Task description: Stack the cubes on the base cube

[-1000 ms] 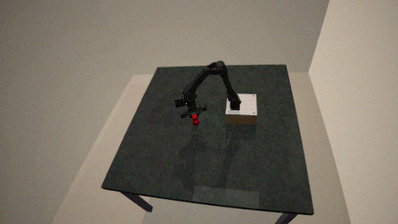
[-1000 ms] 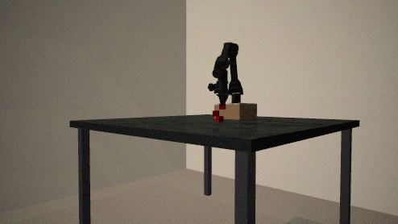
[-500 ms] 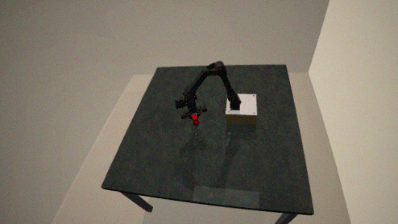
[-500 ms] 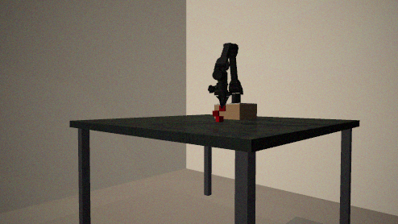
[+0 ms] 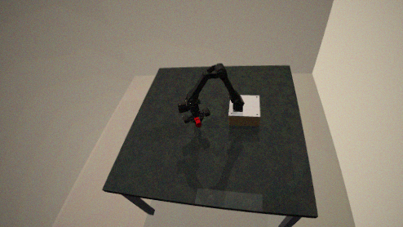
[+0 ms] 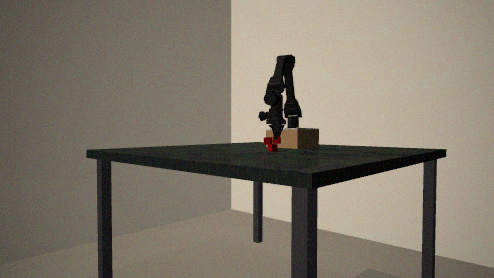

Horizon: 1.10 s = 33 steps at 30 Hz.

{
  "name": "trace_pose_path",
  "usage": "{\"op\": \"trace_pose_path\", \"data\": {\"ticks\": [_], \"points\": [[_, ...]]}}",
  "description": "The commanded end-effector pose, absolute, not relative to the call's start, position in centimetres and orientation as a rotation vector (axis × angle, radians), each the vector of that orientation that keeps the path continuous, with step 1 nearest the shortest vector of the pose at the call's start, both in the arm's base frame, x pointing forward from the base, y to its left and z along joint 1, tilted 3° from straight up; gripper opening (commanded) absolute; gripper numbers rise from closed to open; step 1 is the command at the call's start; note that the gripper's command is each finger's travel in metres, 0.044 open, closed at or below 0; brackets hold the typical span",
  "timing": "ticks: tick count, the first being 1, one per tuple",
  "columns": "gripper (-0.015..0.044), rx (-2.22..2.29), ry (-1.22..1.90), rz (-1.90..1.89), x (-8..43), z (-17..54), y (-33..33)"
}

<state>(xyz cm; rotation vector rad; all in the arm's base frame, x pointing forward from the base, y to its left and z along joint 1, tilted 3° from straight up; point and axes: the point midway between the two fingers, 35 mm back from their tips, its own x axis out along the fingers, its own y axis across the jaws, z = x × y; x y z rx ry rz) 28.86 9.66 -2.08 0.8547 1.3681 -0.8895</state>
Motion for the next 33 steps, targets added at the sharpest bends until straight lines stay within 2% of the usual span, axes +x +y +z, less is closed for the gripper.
{"op": "trace_pose_path", "data": {"ticks": [1,18,22,33], "points": [[0.0105,0.848,1.367,-0.891,28.8,-2.2,9.6],[0.0105,0.844,1.368,-0.888,28.8,-2.4,9.6],[0.0205,0.844,1.368,-0.888,28.8,-2.4,9.6],[0.0205,0.852,1.370,-0.889,28.8,-1.0,9.7]]}}
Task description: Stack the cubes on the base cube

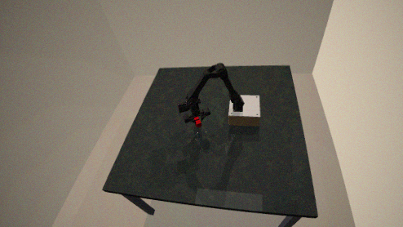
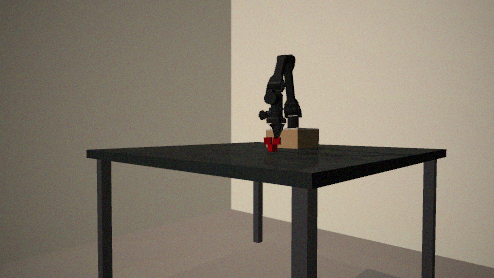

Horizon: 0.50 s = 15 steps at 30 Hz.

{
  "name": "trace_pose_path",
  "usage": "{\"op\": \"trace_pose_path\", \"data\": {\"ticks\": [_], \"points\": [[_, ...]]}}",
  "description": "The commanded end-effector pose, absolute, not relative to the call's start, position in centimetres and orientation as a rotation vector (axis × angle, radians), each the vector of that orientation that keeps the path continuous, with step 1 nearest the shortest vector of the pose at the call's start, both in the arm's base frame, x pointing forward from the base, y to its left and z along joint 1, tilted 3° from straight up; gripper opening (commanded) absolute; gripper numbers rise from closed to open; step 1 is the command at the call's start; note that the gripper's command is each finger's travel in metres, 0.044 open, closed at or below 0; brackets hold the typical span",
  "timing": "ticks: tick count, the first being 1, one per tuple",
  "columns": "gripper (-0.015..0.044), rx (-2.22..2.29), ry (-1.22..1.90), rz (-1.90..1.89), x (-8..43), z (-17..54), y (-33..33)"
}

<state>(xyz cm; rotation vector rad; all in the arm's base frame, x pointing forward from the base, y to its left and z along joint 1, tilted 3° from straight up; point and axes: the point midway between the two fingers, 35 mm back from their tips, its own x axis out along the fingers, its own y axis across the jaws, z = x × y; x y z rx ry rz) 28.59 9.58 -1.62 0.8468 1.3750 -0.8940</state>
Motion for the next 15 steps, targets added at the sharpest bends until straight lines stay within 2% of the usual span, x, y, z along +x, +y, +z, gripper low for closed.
{"op": "trace_pose_path", "data": {"ticks": [1,15], "points": [[0.0205,0.852,1.370,-0.889,28.8,-0.8,9.7],[0.0205,0.852,1.370,-0.889,28.8,2.0,9.8]]}}
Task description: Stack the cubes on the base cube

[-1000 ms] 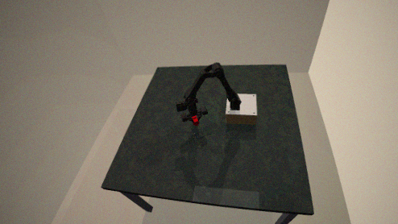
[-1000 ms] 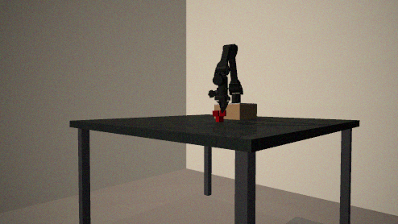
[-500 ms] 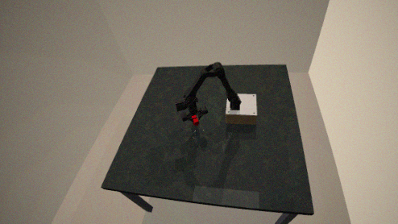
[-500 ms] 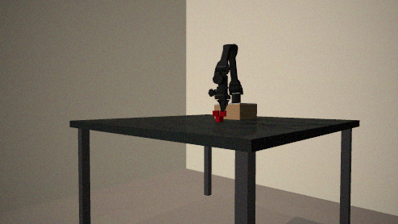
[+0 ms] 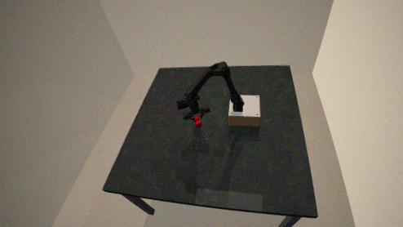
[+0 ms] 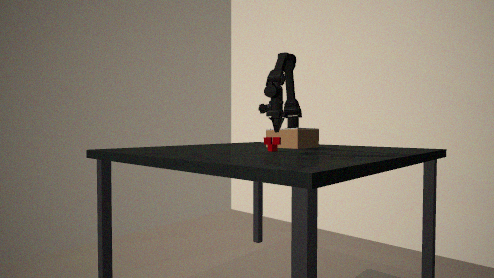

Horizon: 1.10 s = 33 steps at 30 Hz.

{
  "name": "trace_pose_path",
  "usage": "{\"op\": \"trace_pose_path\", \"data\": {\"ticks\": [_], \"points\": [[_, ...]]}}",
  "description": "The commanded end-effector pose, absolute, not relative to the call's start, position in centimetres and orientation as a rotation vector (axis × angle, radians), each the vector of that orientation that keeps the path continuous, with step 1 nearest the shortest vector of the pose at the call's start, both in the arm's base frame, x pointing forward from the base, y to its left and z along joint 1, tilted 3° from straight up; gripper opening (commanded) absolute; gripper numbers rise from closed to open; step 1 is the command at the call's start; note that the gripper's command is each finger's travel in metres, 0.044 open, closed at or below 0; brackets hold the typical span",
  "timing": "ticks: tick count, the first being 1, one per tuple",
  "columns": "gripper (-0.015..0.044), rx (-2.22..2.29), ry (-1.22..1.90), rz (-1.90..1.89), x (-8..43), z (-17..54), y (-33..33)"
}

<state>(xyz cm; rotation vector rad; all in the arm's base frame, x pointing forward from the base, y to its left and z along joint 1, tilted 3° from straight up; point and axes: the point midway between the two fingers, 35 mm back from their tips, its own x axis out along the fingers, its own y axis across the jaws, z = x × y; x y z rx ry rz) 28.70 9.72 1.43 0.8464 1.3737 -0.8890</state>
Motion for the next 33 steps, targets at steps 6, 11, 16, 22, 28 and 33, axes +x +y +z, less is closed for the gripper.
{"op": "trace_pose_path", "data": {"ticks": [6,11,16,22,28,33], "points": [[0.0205,0.852,1.370,-0.889,28.8,3.2,9.8],[0.0205,0.852,1.370,-0.889,28.8,4.0,9.9],[0.0284,0.849,1.371,-0.886,28.8,4.5,9.9],[0.0400,0.848,1.371,-0.885,28.8,5.1,9.9],[0.0400,0.843,1.377,-0.882,27.9,4.8,13.0],[0.0400,0.842,1.382,-0.878,25.3,4.8,19.0]]}}
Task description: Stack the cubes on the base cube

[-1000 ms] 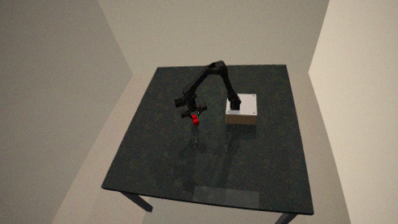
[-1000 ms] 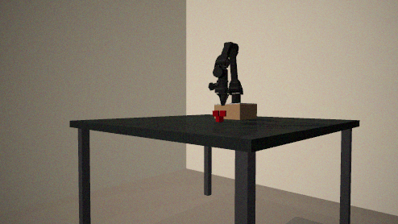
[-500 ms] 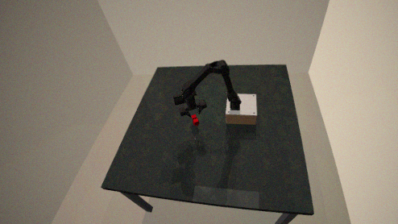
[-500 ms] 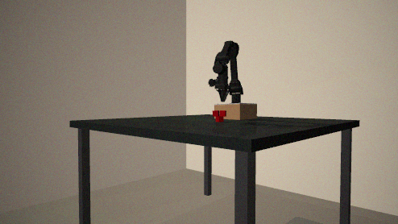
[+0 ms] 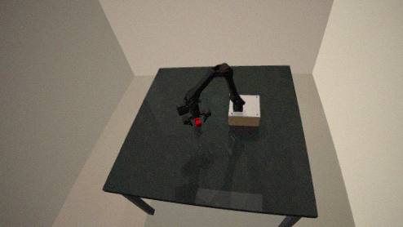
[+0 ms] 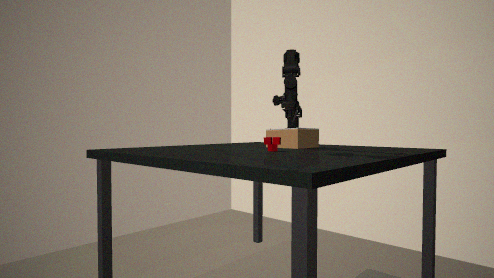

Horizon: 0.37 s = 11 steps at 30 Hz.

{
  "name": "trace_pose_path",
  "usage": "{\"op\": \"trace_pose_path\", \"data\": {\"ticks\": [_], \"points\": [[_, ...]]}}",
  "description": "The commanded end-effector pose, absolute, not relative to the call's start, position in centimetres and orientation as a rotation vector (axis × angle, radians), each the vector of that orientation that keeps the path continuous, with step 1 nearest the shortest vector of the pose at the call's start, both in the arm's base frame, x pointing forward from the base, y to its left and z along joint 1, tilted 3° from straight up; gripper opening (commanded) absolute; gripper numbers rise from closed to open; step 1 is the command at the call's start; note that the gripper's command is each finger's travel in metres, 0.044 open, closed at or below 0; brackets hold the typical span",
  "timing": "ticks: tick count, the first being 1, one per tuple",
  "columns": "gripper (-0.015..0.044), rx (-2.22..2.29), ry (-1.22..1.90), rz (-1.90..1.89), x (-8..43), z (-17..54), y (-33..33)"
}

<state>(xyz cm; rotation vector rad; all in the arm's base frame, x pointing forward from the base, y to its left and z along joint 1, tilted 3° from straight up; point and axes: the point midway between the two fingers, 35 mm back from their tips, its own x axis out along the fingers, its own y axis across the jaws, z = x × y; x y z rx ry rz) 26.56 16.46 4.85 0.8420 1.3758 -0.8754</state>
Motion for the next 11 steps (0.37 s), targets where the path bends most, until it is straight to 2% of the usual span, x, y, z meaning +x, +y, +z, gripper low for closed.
{"op": "trace_pose_path", "data": {"ticks": [1,11], "points": [[0.0400,0.846,1.382,-0.880,25.03,4.80,19.52],[0.0400,0.852,1.382,-0.882,24.86,4.81,19.96]]}}
